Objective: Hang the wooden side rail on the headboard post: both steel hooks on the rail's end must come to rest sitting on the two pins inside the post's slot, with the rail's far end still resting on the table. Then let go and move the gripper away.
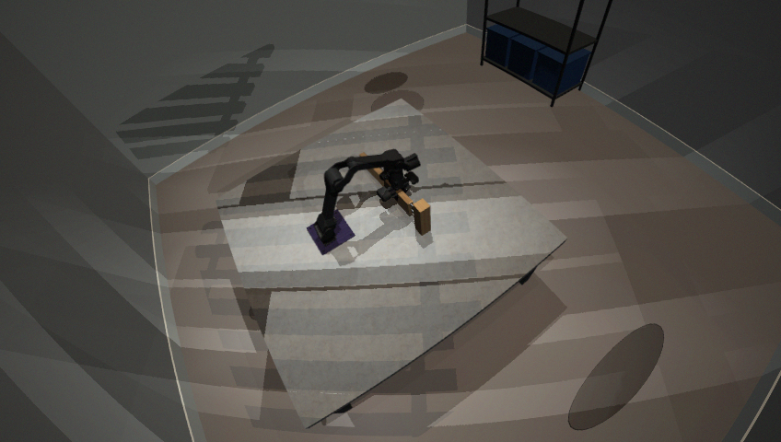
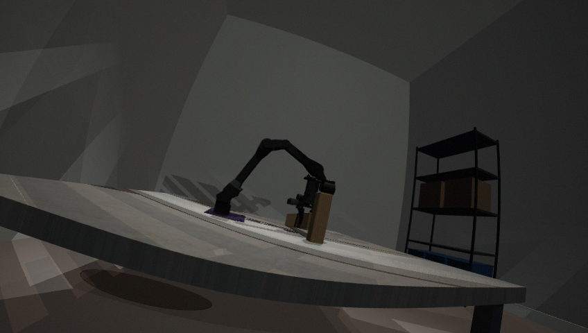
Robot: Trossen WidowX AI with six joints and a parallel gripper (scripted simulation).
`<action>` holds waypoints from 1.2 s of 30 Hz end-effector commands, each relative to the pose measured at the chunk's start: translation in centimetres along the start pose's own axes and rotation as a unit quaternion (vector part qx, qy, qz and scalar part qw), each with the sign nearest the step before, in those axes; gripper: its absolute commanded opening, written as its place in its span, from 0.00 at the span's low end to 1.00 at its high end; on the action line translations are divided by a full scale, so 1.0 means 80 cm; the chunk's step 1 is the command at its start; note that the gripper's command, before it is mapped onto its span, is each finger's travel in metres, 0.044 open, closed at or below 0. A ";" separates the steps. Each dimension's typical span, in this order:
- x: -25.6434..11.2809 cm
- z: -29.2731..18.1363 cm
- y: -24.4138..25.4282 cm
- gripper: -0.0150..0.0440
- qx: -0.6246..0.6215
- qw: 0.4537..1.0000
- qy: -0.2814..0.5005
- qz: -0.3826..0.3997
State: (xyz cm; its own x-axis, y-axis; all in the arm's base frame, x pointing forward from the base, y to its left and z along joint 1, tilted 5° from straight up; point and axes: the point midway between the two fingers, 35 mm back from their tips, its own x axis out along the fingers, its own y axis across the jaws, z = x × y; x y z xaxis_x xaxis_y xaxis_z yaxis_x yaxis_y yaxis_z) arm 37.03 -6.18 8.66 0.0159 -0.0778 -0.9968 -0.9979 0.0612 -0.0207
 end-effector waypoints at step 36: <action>-0.004 -0.006 -0.003 0.25 -0.001 1.000 0.003 -0.004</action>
State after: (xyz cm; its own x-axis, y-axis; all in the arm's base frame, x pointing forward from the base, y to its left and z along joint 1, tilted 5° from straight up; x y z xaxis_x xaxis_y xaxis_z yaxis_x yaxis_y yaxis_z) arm 37.05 -6.53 8.85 0.0154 -0.0811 -0.9966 -0.9980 0.0603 -0.0203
